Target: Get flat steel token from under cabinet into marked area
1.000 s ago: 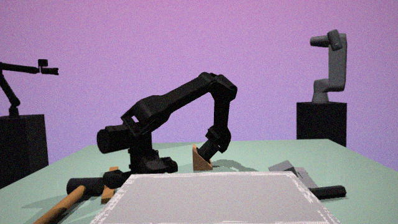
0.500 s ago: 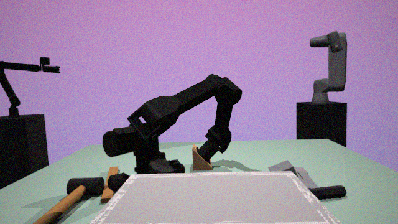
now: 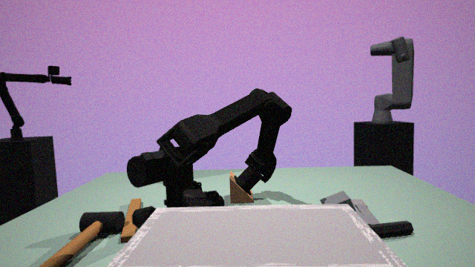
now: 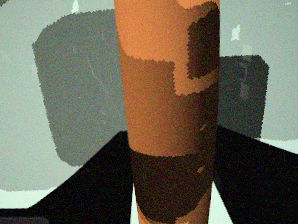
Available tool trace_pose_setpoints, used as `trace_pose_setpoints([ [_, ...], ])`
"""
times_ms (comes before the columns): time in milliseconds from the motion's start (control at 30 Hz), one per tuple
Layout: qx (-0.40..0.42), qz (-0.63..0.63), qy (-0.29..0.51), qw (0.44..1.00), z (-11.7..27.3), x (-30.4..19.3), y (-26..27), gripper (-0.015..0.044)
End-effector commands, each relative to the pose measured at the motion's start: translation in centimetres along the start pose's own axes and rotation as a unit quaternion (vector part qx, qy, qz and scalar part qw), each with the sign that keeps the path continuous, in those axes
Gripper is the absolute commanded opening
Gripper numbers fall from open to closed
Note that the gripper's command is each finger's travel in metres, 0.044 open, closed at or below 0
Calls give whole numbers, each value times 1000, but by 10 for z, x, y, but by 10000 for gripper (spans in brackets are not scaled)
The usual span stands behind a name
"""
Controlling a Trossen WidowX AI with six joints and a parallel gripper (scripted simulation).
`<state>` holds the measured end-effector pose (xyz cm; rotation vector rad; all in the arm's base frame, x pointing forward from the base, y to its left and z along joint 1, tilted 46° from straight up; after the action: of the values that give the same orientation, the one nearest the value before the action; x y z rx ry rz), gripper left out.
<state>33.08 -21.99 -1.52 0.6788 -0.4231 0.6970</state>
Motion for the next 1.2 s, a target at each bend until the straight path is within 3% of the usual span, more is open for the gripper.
trace_pose_setpoints([
  [0,2,1,0,1000,-1,4,5,0],
  [1167,3,1,0,1000,-1,4,32,0],
])
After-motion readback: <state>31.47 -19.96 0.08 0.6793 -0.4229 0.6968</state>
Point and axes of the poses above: the point midway between the two fingers, 35 mm back from their tips, its own z axis back along the fingers, its own y axis across the jaws, x = y × z, the point moved 10 cm from there along z, back along the fingers, and after that the axes turned 13 degrees about z, right-handed, at the moved point
